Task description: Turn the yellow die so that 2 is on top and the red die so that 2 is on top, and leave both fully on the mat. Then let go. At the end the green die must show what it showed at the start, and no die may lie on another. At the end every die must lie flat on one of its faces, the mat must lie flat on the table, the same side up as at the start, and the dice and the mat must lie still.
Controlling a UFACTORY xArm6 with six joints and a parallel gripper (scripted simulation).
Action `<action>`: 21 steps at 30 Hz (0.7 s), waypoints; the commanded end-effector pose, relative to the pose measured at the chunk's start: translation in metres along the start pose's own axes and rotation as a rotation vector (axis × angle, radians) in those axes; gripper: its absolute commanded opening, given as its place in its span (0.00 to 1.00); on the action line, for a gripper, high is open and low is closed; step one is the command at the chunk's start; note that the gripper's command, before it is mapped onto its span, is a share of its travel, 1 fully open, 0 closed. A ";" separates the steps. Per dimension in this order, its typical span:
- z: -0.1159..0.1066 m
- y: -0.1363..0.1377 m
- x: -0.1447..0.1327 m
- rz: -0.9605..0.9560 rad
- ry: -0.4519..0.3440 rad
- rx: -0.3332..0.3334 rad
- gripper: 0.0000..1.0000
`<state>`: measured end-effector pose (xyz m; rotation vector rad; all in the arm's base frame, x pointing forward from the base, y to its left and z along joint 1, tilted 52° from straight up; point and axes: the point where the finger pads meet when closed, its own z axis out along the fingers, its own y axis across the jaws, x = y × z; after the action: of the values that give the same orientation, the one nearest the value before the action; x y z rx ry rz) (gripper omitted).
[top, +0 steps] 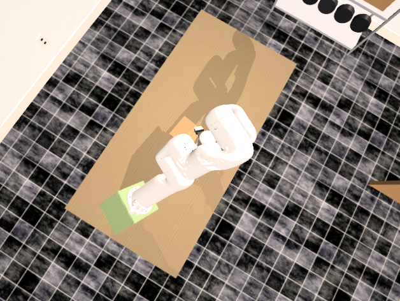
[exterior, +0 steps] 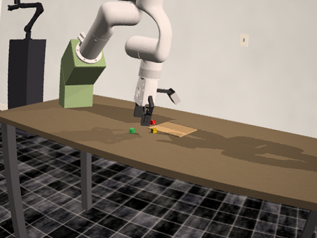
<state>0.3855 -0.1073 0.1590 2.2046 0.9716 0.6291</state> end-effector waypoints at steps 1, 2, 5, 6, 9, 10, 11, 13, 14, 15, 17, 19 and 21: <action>0.007 0.000 0.000 0.009 0.068 -0.066 1.00; 0.008 0.000 0.000 0.009 0.068 -0.066 1.00; 0.010 0.000 0.001 0.009 0.068 -0.066 1.00; 0.010 0.000 0.001 0.009 0.068 -0.066 1.00; 0.010 0.000 0.001 0.009 0.068 -0.066 1.00; 0.010 0.000 0.001 0.009 0.068 -0.066 1.00; 0.010 0.000 0.001 0.009 0.068 -0.066 1.00; 0.010 0.000 0.001 0.009 0.068 -0.066 1.00; 0.010 0.000 0.001 0.009 0.068 -0.066 1.00; 0.010 0.000 0.001 0.009 0.068 -0.066 1.00; 0.010 0.000 0.001 0.009 0.068 -0.066 1.00; 0.010 0.000 0.001 0.009 0.068 -0.066 1.00; 0.010 0.000 0.001 0.009 0.068 -0.066 1.00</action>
<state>0.3920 -0.1104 0.1516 2.1439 0.9616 0.7313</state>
